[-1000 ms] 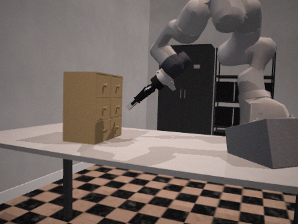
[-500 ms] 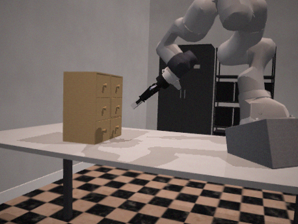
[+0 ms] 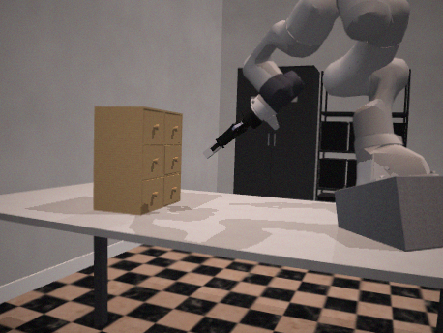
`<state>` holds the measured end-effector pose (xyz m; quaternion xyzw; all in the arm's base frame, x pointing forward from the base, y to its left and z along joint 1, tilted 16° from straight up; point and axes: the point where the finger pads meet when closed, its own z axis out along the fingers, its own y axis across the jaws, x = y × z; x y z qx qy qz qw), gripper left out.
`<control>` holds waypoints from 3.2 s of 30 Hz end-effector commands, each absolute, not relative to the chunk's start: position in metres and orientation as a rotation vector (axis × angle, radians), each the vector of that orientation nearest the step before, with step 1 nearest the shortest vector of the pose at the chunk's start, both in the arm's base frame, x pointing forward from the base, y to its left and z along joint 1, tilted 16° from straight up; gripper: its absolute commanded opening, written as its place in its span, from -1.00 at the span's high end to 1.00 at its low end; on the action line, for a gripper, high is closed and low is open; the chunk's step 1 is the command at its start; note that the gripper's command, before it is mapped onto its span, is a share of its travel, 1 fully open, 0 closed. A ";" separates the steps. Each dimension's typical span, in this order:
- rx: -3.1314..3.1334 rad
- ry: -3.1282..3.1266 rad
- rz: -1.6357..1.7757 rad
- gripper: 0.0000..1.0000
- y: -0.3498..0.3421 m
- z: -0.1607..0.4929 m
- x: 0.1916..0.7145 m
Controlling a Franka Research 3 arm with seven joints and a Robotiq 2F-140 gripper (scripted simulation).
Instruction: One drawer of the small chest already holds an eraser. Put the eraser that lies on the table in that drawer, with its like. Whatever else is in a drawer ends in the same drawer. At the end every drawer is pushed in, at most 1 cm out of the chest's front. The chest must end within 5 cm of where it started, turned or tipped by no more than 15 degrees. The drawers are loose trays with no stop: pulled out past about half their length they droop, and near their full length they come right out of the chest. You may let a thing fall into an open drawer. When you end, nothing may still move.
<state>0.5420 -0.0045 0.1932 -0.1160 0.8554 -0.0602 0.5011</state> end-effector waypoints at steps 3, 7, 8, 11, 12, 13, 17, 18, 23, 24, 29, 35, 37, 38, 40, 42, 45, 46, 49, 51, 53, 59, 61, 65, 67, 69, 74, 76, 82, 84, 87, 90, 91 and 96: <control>-0.283 2.083 -0.146 1.00 -0.003 0.195 0.539; -0.282 2.098 -0.148 1.00 -0.003 0.196 0.537; -0.282 2.107 -0.150 1.00 -0.004 0.197 0.536; -0.281 2.146 -0.157 1.00 -0.003 0.201 0.531; -0.281 2.161 -0.160 1.00 -0.004 0.202 0.528; -0.280 2.179 -0.162 1.00 -0.003 0.204 0.526; -0.278 2.256 -0.176 1.00 -0.003 0.211 0.515; -0.277 2.277 -0.179 1.00 -0.003 0.213 0.512; -0.276 2.339 -0.191 1.00 -0.003 0.219 0.504; -0.275 2.360 -0.195 1.00 -0.003 0.221 0.501; -0.271 2.475 -0.215 1.00 -0.003 0.231 0.485; -0.261 2.666 -0.252 1.00 -0.003 0.249 0.459; -0.259 2.723 -0.265 1.00 -0.003 0.254 0.451; -0.259 2.723 -0.265 1.00 -0.003 0.254 0.451; -0.255 2.754 -0.270 1.00 -0.003 0.257 0.447; -0.251 2.806 -0.281 1.00 -0.003 0.261 0.440; -0.246 2.867 -0.294 1.00 -0.003 0.267 0.431; -0.244 2.883 -0.297 1.00 -0.003 0.269 0.429; -0.242 2.915 -0.304 1.00 -0.003 0.271 0.425; -0.241 2.925 -0.306 1.00 -0.003 0.273 0.423; -0.241 2.929 -0.307 1.00 -0.003 0.273 0.423; -0.241 2.930 -0.307 1.00 -0.003 0.273 0.422; -0.241 2.930 -0.307 1.00 -0.003 0.273 0.422; -0.241 2.930 -0.307 1.00 -0.003 0.273 0.422; -0.241 2.930 -0.307 1.00 -0.003 0.273 0.422; -0.241 2.930 -0.307 1.00 -0.003 0.273 0.422; -0.241 2.930 -0.307 1.00 -0.003 0.273 0.422; -0.241 2.930 -0.307 1.00 -0.003 0.273 0.422; -0.241 2.930 -0.307 1.00 -0.003 0.273 0.422; -0.241 2.930 -0.307 1.00 -0.003 0.273 0.422; -0.252 2.926 -0.304 -1.00 -0.003 0.274 0.423; -0.252 2.926 -0.304 -1.00 -0.003 0.274 0.423; -0.252 2.926 -0.304 -1.00 -0.003 0.274 0.423; -0.252 2.926 -0.304 -1.00 -0.003 0.274 0.423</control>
